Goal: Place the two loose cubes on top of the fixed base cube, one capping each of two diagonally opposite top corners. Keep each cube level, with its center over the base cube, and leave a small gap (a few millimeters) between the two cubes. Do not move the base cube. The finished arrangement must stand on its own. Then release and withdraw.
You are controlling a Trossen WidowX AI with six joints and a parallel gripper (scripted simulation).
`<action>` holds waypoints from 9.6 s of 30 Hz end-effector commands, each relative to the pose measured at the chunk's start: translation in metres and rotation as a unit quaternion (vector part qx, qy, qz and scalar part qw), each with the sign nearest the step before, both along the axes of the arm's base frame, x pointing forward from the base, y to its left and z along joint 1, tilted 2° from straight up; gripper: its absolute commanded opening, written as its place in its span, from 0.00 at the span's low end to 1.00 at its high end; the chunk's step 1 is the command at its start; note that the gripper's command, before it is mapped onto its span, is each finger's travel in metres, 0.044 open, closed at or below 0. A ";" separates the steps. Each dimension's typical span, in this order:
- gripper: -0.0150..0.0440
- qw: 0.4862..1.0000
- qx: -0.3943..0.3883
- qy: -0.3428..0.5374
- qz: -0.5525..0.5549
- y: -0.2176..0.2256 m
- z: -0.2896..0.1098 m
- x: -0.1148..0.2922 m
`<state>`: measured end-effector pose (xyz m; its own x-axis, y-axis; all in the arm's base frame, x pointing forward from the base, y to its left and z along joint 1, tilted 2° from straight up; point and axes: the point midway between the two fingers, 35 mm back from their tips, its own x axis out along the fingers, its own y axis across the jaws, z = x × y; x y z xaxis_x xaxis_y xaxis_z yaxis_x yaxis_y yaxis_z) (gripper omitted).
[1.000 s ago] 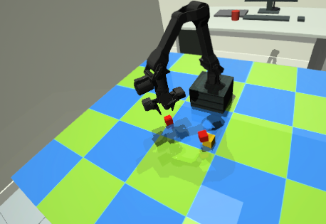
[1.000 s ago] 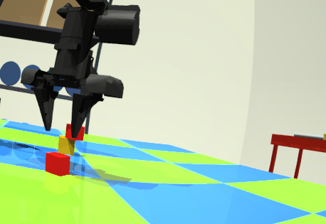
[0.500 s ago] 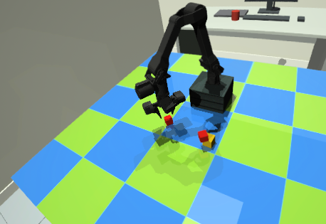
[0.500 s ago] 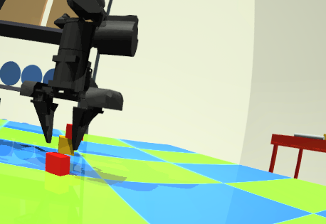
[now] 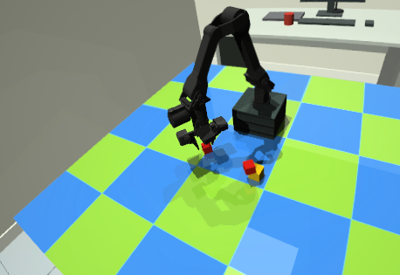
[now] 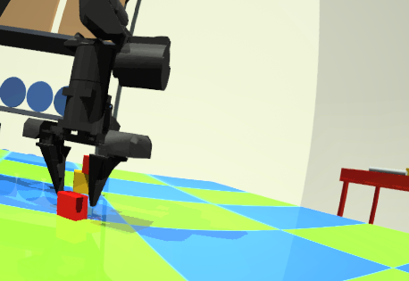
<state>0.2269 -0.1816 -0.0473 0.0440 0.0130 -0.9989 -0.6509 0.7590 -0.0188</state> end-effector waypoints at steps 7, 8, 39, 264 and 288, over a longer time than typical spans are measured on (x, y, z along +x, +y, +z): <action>0.48 1.000 0.004 0.005 0.000 0.003 -0.008 -0.003; 0.44 1.000 0.004 0.005 0.000 0.003 -0.008 -0.003; 0.43 1.000 0.002 0.000 -0.008 -0.004 0.054 0.002; 0.60 0.639 0.044 0.022 -0.767 0.228 0.108 0.067; 0.93 0.637 0.044 0.027 -0.769 0.333 0.116 0.048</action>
